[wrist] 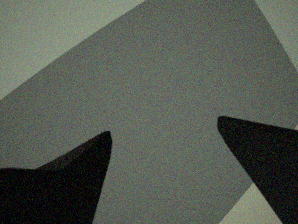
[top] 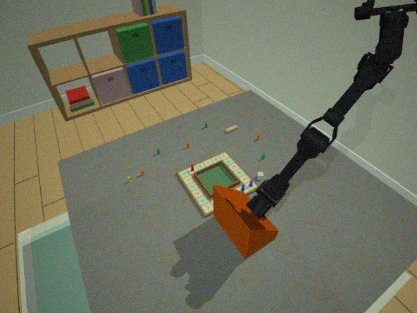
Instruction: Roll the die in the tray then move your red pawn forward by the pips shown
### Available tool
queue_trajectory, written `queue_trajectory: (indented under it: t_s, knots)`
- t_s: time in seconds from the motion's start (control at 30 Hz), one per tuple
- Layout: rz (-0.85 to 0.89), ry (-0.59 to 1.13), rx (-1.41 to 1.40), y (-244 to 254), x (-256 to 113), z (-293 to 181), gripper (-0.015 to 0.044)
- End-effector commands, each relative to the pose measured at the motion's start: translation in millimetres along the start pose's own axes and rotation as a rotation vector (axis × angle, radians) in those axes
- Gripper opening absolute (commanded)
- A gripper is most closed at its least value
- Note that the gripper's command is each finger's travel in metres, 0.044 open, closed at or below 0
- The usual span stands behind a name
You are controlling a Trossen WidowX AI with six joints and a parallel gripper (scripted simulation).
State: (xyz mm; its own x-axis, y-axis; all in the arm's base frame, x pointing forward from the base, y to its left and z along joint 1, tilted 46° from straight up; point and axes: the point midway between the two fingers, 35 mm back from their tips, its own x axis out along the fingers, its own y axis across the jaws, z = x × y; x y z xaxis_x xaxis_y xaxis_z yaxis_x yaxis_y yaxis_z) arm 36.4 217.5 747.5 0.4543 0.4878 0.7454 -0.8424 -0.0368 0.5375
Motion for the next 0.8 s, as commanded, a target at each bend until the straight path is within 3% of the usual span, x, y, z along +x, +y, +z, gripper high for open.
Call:
queue_trajectory:
  t_s: [0.0,0.13,0.43,0.77]
  knots:
    - [0.002,-0.003,0.008,0.5,-0.3,1.1,0.0374]
    - [0.062,-0.064,0.204,10.6,-9.0,27.4,0.0275]
    - [0.313,-0.257,0.854,18.1,-52.4,135.0,0.0275]
    - [0.577,-0.448,1.439,-28.9,-109.5,242.2,0.0275]
